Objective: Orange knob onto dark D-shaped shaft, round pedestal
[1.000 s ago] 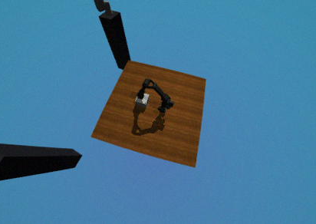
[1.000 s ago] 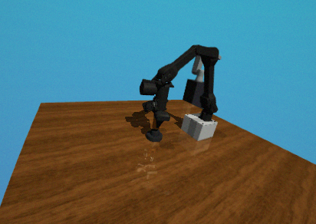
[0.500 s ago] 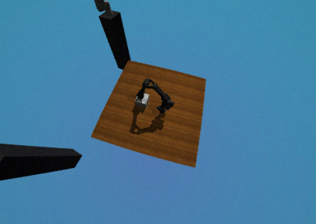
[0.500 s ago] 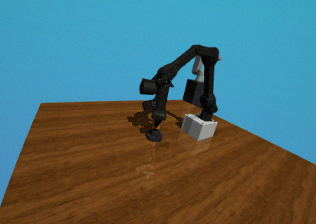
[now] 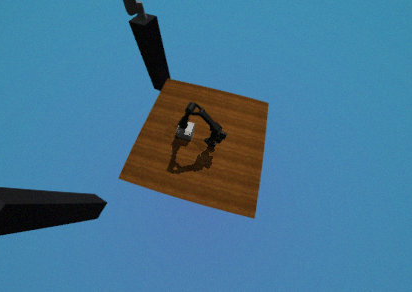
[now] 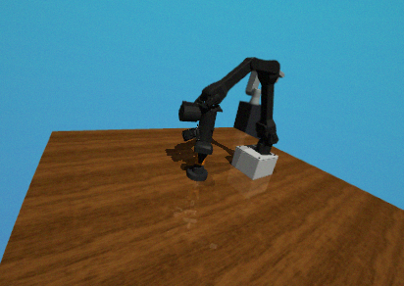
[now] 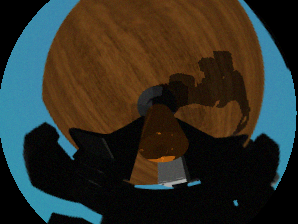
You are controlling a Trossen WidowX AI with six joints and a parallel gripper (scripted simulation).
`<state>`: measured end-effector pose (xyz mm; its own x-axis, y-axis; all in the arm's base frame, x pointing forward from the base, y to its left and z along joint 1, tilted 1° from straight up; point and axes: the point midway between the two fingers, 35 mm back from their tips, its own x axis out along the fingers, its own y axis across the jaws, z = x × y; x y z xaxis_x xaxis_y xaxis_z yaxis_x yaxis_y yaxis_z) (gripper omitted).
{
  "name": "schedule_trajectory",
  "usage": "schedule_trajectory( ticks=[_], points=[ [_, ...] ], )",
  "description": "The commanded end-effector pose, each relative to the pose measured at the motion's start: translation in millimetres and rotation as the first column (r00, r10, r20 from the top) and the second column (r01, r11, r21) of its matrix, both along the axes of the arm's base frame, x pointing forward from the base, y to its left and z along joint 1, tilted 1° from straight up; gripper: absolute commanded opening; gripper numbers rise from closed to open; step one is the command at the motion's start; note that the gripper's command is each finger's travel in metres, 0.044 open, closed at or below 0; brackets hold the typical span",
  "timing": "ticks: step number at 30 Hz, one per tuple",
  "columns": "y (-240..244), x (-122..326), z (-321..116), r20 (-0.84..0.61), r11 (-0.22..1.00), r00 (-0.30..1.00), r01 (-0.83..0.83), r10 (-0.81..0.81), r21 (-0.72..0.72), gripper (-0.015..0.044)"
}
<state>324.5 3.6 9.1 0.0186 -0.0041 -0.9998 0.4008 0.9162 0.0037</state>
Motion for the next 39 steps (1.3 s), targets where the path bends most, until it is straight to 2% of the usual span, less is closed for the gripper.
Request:
schedule_trajectory(
  ticks=[1,16,23,39],
  points=[
    [-0.3,0.9,-0.6,0.002,1.000,1.000,0.003,-0.003,-0.003,0.0000],
    [-0.2,3.6,4.2,0.002,1.000,1.000,0.012,-0.012,-0.003,0.0000],
    [-0.2,4.7,3.7,0.003,0.977,0.977,0.211,-0.211,0.002,0.0000],
    [-0.3,0.1,1.8,0.003,0.977,0.977,0.211,-0.211,0.002,0.0000]
  ],
)
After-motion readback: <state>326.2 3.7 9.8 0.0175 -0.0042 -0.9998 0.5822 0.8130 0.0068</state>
